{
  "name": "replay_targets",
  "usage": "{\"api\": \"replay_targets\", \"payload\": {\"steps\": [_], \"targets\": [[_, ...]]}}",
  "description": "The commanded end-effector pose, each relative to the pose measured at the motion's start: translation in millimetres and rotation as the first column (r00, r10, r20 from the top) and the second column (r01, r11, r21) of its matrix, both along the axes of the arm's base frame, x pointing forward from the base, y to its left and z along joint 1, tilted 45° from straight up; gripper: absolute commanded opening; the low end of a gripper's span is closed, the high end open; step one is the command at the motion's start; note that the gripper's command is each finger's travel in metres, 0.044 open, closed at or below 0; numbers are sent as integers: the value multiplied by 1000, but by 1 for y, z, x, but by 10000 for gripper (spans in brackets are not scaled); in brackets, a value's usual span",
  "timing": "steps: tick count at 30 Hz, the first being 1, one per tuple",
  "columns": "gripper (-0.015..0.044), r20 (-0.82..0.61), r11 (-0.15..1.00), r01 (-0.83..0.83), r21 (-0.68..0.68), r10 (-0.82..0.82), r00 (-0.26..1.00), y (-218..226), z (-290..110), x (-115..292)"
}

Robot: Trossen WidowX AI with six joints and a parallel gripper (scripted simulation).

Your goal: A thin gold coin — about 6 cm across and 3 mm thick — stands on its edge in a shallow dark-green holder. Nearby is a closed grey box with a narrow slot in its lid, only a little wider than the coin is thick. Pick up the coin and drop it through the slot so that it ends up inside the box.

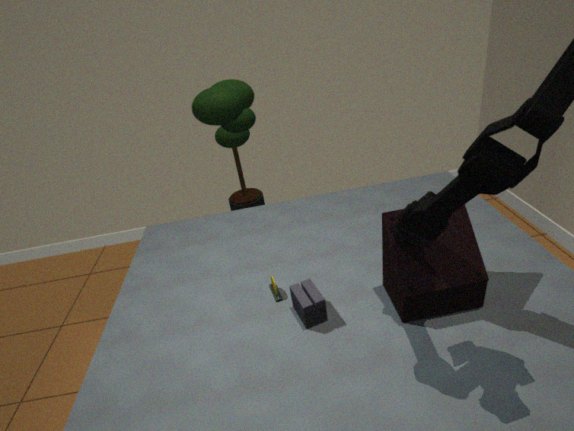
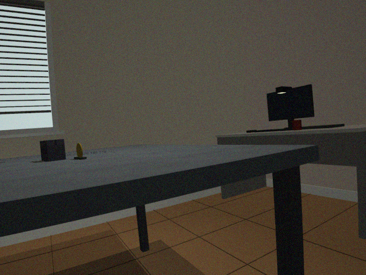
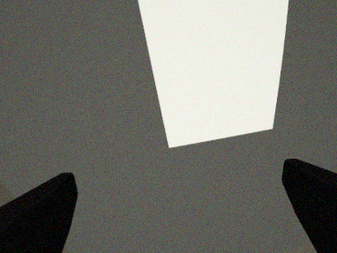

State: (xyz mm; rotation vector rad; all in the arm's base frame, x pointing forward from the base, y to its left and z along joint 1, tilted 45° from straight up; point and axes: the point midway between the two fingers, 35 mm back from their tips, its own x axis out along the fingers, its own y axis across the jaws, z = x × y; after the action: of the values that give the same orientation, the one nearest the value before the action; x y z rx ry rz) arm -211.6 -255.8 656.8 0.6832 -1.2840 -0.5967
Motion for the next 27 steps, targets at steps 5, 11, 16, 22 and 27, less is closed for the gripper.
{"api": "replay_targets", "payload": {"steps": [5,11,16,22,27], "targets": [[269,23,999,-22,30,21,1000,-20,-11,-1],[161,74,990,-86,111,78,994,-72,-42,7],[161,124,967,-178,183,157,980,-119,-73,26],[161,159,938,-246,244,211,964,-155,-99,47],[161,196,889,-322,326,269,943,-197,-133,80]]}}
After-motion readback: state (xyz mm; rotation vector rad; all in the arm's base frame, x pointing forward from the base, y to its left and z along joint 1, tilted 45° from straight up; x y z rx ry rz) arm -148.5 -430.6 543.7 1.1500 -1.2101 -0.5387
